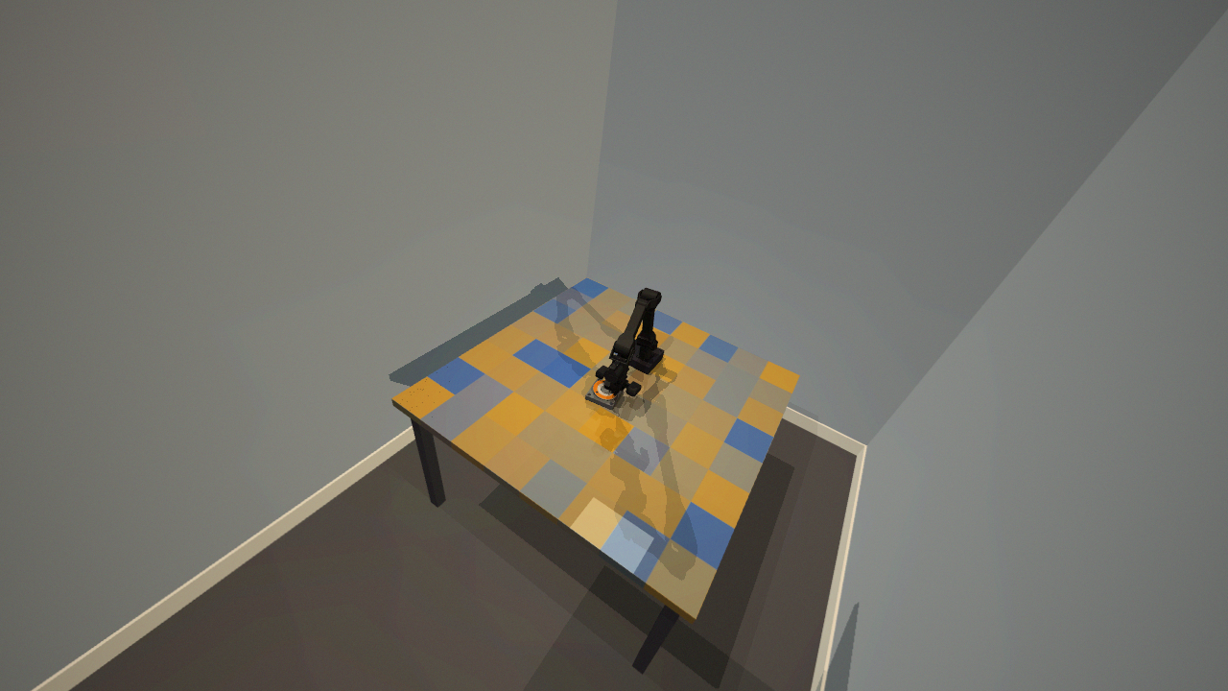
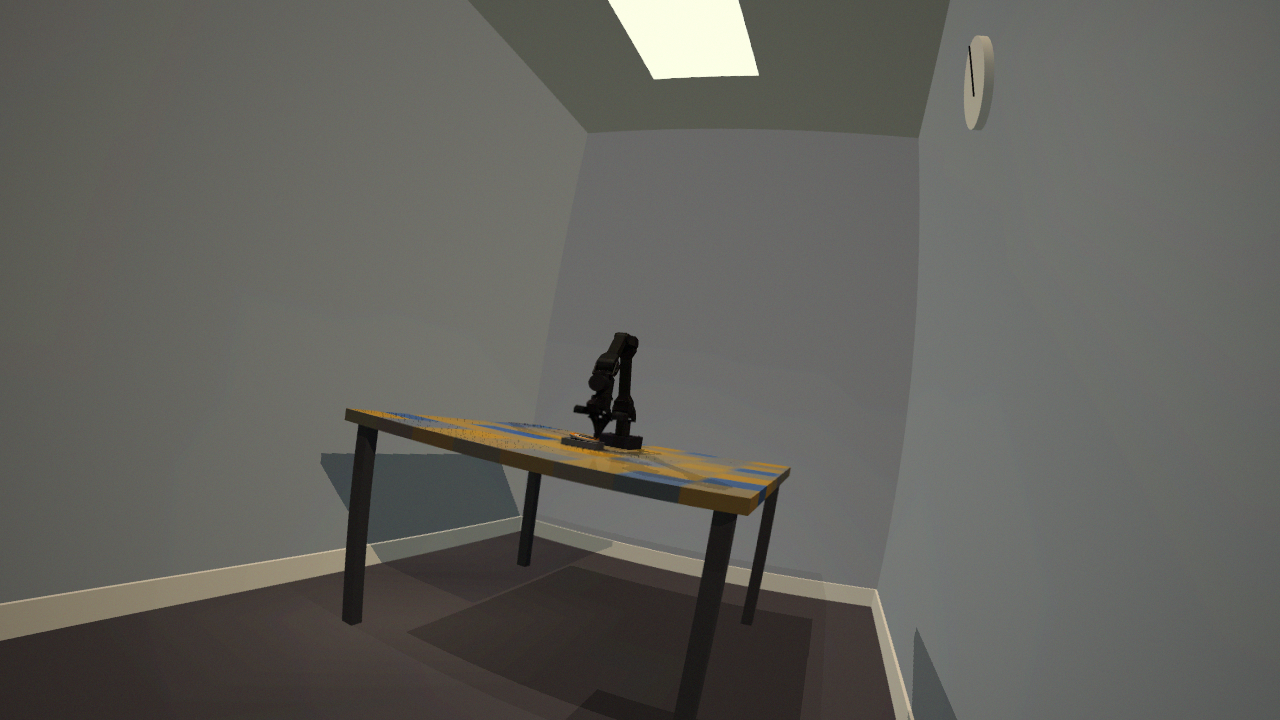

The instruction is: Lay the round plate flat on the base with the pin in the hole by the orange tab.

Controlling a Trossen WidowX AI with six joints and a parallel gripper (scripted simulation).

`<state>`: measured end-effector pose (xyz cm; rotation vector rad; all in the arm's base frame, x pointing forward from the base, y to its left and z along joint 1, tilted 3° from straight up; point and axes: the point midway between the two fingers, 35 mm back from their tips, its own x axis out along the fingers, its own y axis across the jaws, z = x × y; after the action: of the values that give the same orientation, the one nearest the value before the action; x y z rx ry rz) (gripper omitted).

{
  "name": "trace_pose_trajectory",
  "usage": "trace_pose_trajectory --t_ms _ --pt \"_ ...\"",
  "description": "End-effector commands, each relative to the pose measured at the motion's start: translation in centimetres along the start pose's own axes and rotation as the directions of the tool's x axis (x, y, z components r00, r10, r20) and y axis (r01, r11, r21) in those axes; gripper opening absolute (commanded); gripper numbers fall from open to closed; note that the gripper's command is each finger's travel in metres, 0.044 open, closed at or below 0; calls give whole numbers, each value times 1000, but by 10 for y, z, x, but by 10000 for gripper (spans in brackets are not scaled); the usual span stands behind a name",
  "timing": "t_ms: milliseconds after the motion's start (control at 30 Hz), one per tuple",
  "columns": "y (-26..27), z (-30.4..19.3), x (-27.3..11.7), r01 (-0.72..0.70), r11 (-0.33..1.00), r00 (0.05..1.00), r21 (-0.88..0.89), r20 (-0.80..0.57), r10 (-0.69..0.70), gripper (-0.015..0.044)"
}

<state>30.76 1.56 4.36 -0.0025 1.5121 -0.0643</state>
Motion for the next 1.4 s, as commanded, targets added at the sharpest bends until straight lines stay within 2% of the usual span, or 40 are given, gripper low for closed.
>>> trace_pose_trajectory --t_ms 0,1367 --pt "0 -6 0 0 1000 1000 5 -4 0 0" --pt "-29 -52 -5 2 1000 1000 5 -7 -2 0"
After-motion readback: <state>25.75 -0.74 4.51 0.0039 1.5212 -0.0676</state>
